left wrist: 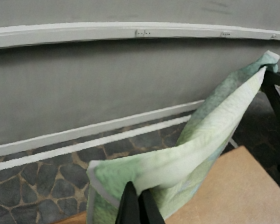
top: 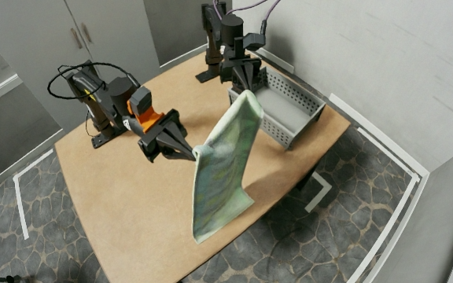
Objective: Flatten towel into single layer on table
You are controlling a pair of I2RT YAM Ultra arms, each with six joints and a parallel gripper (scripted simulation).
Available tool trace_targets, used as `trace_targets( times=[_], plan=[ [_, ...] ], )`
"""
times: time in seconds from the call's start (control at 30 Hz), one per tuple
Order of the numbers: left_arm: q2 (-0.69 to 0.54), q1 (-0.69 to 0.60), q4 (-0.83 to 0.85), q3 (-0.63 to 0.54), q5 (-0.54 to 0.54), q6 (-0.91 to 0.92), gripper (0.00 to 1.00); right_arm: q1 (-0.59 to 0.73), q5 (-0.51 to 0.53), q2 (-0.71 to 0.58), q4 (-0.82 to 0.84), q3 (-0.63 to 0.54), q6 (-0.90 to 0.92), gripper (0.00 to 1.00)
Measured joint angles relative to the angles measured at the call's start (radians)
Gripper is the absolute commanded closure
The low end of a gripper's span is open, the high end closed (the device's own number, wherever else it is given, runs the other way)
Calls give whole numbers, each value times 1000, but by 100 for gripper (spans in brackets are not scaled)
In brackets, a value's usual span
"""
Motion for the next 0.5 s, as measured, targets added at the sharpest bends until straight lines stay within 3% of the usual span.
trace_targets(
  times=[0.5],
  plan=[
    [-43, -50, -321, 9, -3, 0, 100, -6, 3, -75, -471, 41, 0, 100]
  ],
)
